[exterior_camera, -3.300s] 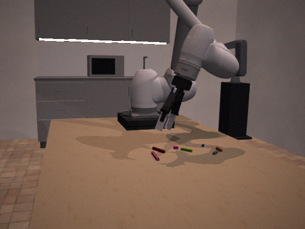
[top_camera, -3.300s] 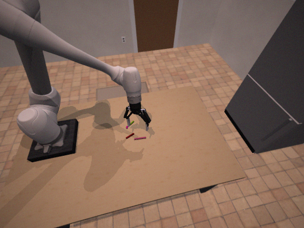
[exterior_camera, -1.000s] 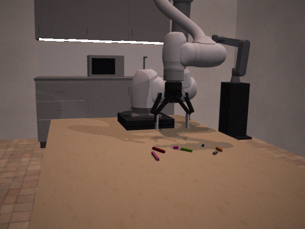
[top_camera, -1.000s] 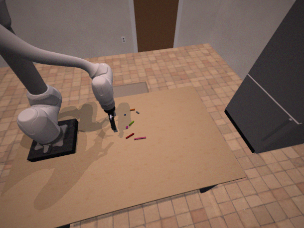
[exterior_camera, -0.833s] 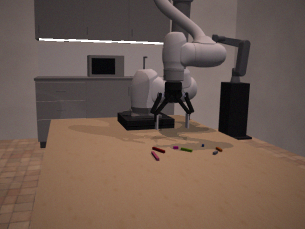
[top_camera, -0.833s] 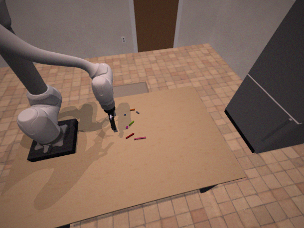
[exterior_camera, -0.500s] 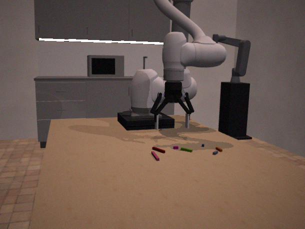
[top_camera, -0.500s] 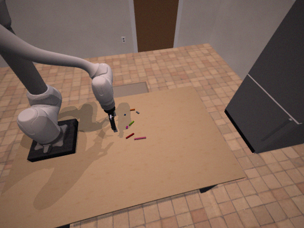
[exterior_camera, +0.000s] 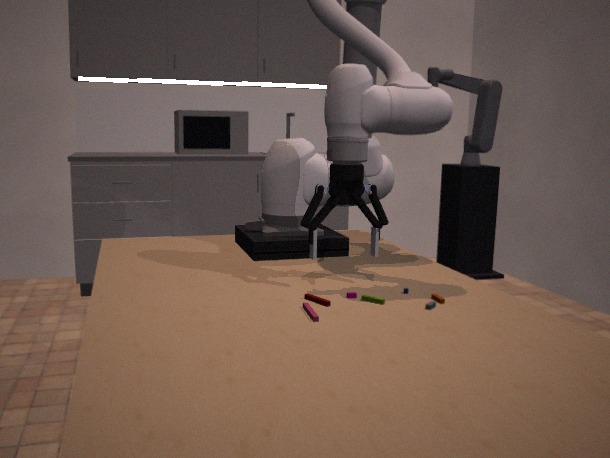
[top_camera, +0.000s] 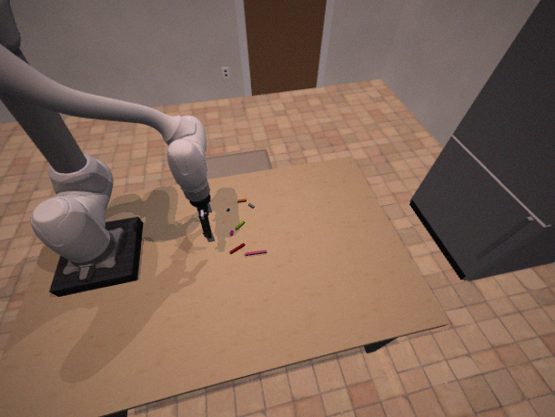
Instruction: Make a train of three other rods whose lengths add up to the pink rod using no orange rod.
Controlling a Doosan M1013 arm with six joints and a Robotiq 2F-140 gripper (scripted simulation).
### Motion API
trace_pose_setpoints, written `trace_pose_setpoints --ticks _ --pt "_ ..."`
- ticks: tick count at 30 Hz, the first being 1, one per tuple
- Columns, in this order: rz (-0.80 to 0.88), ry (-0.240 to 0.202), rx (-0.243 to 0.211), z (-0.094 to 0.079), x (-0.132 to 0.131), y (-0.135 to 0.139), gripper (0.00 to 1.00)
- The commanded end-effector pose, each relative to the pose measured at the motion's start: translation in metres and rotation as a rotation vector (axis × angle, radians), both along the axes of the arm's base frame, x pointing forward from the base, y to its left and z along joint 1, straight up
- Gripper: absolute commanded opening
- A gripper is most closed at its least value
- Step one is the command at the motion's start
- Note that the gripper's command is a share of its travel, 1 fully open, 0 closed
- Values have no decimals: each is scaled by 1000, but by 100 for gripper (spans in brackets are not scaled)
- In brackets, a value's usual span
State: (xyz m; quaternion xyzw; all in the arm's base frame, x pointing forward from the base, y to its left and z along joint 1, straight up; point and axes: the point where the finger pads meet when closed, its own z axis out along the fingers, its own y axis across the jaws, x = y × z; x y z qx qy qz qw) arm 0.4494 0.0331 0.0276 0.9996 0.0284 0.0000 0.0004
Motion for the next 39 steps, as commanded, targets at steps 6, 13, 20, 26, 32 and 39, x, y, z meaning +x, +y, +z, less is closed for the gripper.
trace_pose_setpoints --ticks 6,13,20,26,32,39 --pt "0 0 0 0 0 0 100" --pt "136 0 0 2 28 7 100" --pt "448 0 0 3 91 25 100" --pt "663 0 1 1 133 40 100" --pt "786 0 1 0 157 50 100" --pt "786 0 1 0 157 50 100"
